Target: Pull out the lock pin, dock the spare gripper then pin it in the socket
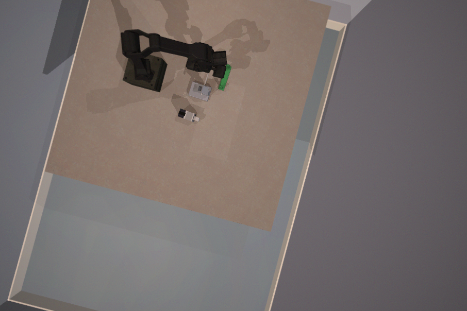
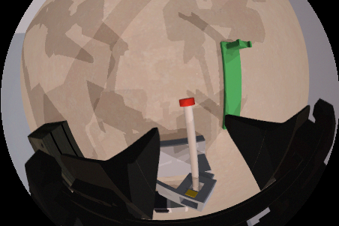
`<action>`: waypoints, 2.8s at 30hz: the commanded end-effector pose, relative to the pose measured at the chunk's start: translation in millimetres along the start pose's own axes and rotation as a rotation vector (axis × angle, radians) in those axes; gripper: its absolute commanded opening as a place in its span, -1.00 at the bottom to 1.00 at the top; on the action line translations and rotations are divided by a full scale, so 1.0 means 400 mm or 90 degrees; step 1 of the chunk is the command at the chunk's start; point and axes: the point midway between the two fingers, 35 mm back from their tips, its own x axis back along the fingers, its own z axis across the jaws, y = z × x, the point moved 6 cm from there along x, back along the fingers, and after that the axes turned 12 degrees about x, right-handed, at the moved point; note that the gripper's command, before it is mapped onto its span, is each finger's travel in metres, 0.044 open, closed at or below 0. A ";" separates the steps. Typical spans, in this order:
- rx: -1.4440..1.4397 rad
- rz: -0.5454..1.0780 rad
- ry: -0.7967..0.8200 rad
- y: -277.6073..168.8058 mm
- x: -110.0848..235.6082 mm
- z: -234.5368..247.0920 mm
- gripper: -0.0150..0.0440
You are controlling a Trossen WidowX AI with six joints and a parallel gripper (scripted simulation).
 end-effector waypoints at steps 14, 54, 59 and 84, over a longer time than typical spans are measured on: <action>-0.001 0.003 0.006 -0.003 -0.075 0.003 0.53; -0.017 -0.098 -0.010 -0.017 -0.058 0.002 -0.49; -0.022 -0.140 -0.016 -0.019 -0.049 0.001 -0.49; -0.027 -0.167 -0.016 0.016 -0.035 -0.013 -0.49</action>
